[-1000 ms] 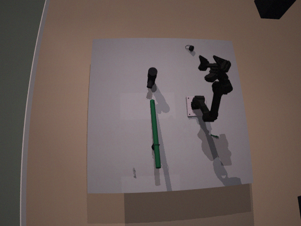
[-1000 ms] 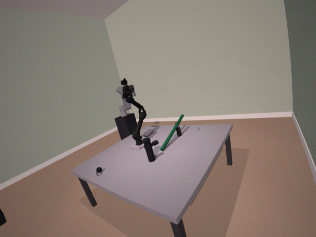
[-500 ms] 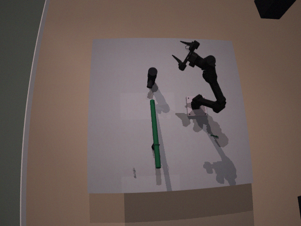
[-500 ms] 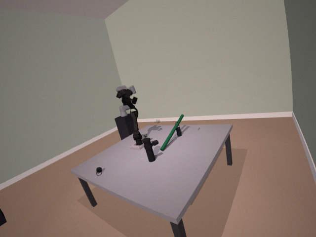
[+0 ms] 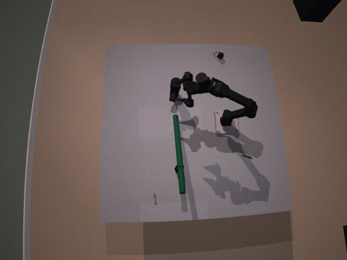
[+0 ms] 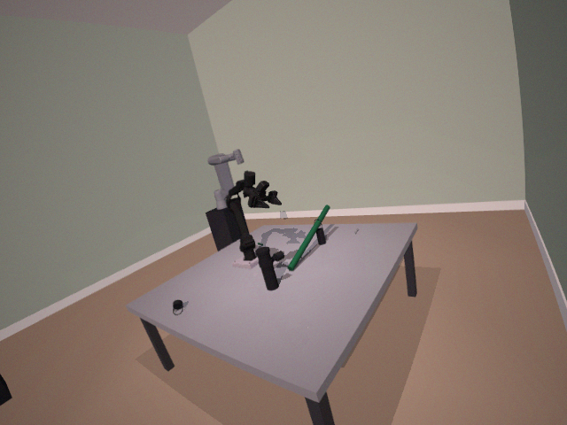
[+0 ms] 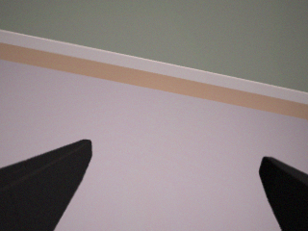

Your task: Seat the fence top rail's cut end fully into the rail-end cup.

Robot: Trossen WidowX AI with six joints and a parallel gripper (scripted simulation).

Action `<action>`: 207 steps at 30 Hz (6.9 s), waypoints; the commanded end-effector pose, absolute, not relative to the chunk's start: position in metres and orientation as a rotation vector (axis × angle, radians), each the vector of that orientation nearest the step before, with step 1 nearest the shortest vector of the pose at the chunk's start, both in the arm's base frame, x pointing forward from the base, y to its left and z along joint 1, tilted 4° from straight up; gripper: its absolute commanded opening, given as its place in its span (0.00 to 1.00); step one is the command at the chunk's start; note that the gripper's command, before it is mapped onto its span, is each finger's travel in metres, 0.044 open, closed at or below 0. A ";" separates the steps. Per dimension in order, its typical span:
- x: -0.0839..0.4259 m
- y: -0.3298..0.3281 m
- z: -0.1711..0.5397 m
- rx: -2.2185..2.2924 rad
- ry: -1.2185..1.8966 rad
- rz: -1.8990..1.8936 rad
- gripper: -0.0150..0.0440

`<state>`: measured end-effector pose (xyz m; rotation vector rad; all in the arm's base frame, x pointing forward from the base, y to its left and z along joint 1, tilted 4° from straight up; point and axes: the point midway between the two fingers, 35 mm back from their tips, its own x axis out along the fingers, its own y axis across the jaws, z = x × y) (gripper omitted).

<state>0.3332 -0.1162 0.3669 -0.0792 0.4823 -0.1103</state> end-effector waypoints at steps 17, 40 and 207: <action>0.328 -0.012 0.251 -0.033 1.020 0.098 1.00; 0.327 -0.152 0.219 -1.181 0.984 0.560 1.00; 0.337 -0.151 0.111 -1.337 0.812 0.773 0.52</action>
